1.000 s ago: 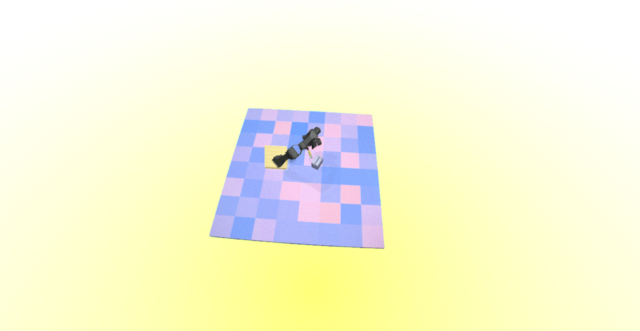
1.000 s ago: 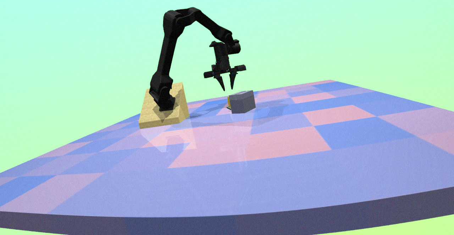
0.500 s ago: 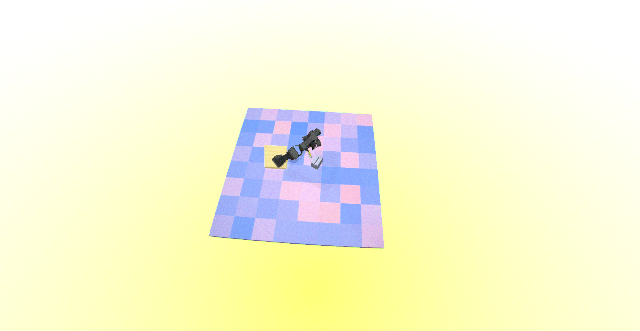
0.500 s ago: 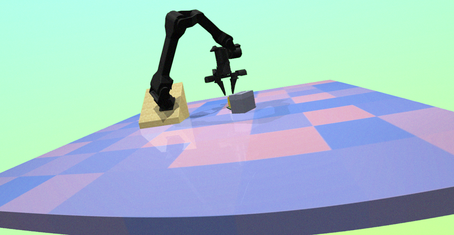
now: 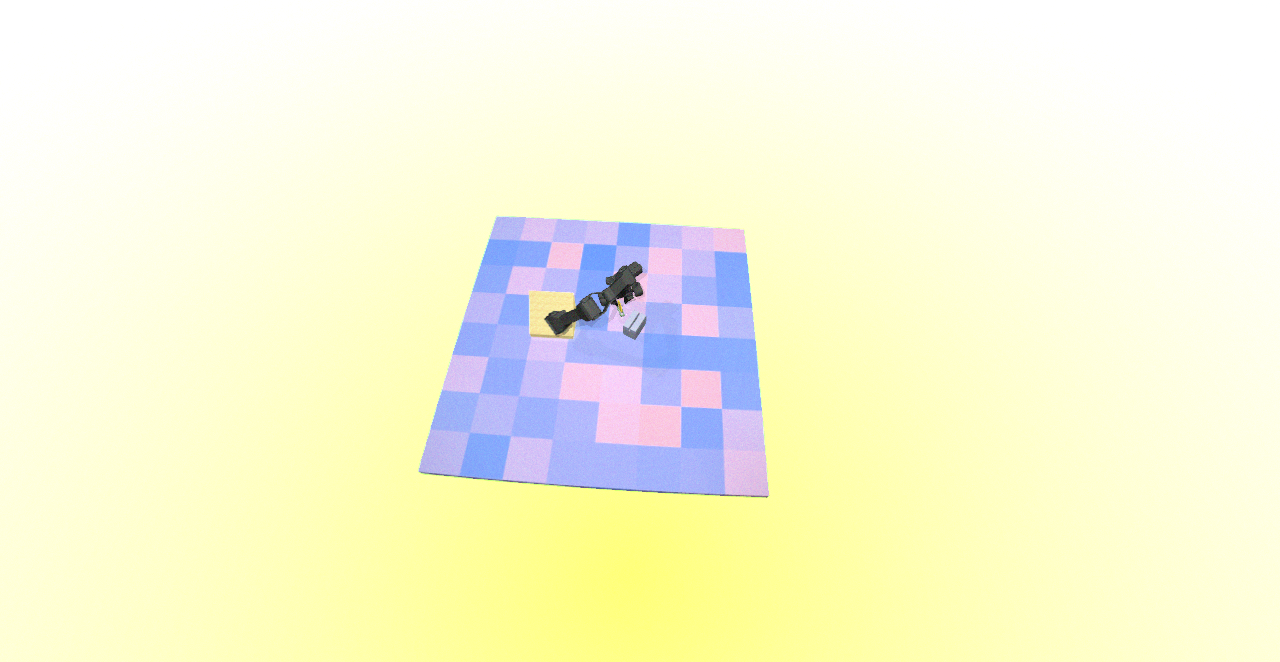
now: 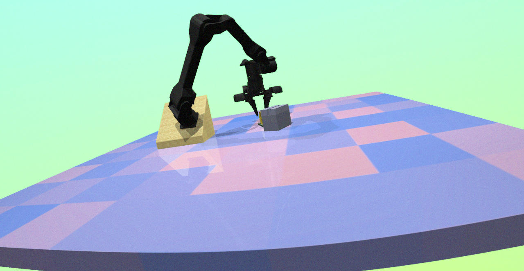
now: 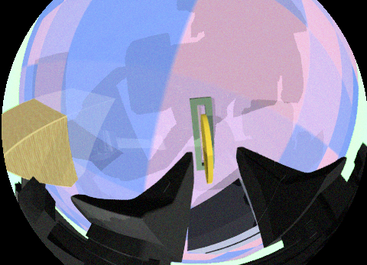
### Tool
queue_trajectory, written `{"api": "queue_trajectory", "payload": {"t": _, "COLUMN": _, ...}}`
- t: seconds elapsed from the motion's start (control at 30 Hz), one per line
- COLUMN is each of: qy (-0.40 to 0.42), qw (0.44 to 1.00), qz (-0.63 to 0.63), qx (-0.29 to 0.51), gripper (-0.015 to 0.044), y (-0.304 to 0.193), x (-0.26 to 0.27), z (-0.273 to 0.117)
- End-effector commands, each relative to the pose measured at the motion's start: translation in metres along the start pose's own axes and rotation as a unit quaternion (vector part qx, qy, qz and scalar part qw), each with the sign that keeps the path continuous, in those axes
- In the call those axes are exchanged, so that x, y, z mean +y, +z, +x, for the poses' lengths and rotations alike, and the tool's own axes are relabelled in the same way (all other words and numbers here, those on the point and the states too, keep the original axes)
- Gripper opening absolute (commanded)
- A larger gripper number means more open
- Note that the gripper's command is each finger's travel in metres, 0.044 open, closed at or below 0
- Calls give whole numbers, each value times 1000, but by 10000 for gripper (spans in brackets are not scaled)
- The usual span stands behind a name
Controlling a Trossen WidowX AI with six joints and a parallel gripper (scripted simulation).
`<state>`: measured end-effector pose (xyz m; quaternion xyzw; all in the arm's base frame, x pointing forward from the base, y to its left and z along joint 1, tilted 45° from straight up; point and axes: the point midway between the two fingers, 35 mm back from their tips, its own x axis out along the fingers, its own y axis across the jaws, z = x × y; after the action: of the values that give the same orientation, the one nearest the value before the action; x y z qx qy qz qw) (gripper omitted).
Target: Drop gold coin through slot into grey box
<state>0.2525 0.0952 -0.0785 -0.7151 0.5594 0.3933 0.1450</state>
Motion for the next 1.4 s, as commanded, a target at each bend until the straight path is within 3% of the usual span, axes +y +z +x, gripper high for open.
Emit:
{"api": "queue_trajectory", "payload": {"t": 0.0, "qy": 6, "qw": 1000, "qz": -5, "qx": 4, "gripper": 161, "y": 0, "x": 3, "z": 11}}
{"api": "queue_trajectory", "payload": {"t": 0.5, "qy": 6, "qw": 1000, "qz": -5, "qx": 5, "gripper": 161, "y": -1, "x": 5, "z": 30}}
{"api": "queue_trajectory", "payload": {"t": 0.7, "qy": 6, "qw": 1000, "qz": -5, "qx": 5, "gripper": 3, "y": -1, "x": 5, "z": 30}}
{"api": "queue_trajectory", "payload": {"t": 1.37, "qy": 5, "qw": 1000, "qz": -5, "qx": 4, "gripper": 0, "y": 0, "x": 2, "z": 10}}
